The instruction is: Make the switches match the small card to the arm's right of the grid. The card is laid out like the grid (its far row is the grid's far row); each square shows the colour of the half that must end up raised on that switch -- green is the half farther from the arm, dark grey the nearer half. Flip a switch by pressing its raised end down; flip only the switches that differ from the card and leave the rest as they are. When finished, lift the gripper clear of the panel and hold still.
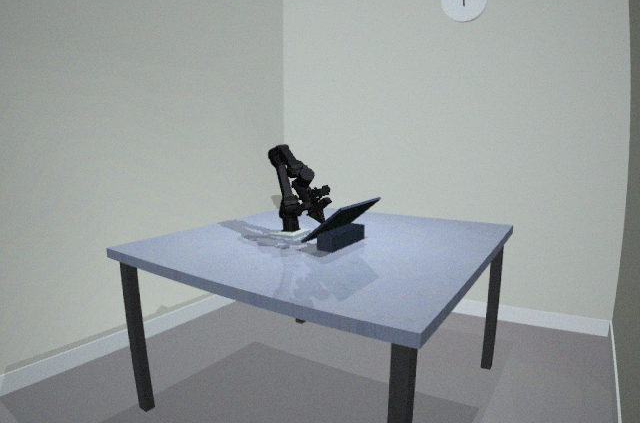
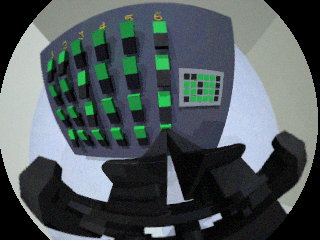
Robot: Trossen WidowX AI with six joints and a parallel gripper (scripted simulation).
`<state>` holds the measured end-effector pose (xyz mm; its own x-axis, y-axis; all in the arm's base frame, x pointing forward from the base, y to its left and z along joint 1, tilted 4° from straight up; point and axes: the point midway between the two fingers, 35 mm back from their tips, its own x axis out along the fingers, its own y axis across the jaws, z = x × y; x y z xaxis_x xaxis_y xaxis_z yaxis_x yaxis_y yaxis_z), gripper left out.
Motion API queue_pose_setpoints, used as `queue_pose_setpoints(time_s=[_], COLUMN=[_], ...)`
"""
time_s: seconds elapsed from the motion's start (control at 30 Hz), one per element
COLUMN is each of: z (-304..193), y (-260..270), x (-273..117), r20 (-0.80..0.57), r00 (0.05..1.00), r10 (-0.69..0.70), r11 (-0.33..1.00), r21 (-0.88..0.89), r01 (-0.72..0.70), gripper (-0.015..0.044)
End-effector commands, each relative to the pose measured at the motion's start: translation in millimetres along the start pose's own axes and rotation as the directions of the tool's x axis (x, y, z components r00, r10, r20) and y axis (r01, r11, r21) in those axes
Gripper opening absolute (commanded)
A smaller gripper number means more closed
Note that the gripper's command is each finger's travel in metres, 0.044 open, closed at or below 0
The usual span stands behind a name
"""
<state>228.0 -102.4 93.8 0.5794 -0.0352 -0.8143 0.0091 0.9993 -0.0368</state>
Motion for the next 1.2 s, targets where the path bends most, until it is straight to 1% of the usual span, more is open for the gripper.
queue_pose_setpoints(time_s=[0.0, 1.17], z=[-0.4, -0.2], y=[-0.6, -0.6], x=[1.0, 5.6], r20=[-0.002, -0.002], r00=[1.0, 1.0], r10=[-0.004, -0.004], r11=[1.0, 1.0], r21=[0.004, 0.004], r01=[0.004, 0.004], gripper=[0.0, 0.0])
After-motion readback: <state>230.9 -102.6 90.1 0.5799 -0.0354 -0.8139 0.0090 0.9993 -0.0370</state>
